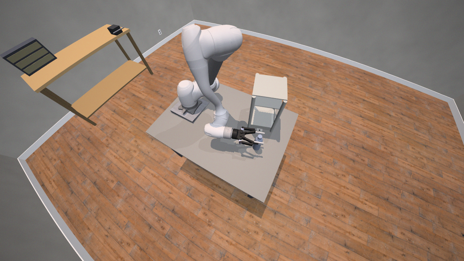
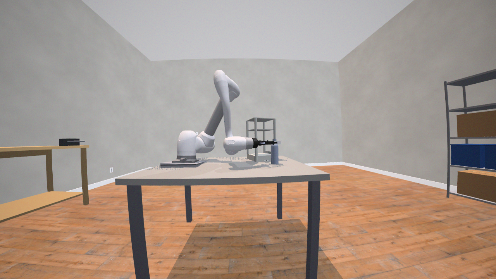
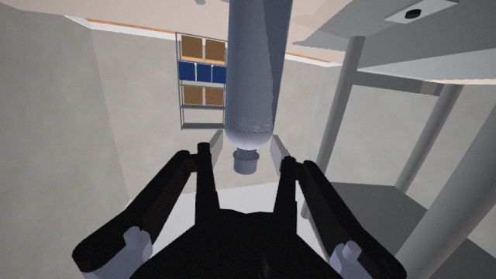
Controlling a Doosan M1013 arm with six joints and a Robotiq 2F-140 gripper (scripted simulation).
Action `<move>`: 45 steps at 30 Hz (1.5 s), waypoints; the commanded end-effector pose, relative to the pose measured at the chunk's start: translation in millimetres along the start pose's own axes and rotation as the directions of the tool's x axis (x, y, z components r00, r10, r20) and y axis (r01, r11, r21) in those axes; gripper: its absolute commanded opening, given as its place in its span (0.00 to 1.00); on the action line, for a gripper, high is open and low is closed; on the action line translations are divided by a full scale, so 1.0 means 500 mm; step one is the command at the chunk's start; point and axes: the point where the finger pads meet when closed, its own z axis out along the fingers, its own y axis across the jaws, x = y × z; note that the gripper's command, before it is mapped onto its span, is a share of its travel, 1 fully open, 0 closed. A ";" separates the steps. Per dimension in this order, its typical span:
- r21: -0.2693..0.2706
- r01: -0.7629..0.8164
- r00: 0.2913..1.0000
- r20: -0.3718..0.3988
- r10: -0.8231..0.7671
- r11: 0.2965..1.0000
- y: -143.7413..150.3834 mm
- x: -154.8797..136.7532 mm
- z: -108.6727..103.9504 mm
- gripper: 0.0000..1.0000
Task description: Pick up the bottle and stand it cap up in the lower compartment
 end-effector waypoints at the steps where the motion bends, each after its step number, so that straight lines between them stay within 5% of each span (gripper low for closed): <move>1: 0.000 0.000 1.000 0.000 0.000 1.000 0.000 0.005 0.000 0.48; 45: 0.000 0.000 1.000 0.000 0.000 1.000 0.000 0.108 0.000 0.48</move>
